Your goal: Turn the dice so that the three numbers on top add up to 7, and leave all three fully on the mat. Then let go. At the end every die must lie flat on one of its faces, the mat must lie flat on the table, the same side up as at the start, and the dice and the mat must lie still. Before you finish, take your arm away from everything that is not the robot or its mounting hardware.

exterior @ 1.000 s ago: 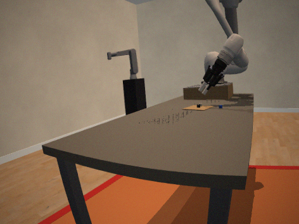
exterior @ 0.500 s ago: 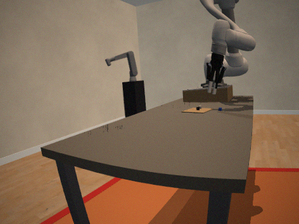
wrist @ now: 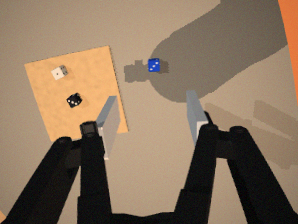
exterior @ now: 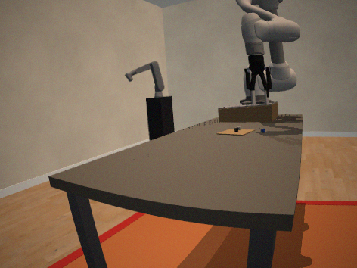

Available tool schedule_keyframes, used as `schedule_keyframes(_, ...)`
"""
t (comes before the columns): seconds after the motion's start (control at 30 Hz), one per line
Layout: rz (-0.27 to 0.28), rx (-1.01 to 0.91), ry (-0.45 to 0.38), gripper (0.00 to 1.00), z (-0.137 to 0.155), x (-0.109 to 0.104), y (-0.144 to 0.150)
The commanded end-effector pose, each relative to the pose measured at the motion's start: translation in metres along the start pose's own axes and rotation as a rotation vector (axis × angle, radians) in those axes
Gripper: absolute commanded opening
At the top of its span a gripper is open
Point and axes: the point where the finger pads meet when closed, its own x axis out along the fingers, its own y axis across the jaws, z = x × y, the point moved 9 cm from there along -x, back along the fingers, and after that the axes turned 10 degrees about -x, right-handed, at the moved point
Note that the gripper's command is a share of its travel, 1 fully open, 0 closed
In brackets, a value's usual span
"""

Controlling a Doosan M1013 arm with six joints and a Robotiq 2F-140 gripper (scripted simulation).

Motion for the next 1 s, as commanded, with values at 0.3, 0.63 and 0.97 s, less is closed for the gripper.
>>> schedule_keyframes(0.3, 0.000, 0.010, 0.000, 1.00, 0.000, 0.000, 0.000)
schedule_keyframes(0.63, 0.000, 0.215, 0.000, 1.00, -0.001, 0.003, 0.000)
schedule_keyframes(0.97, 0.000, 0.656, 0.000, 1.00, -0.002, 0.011, 0.001)
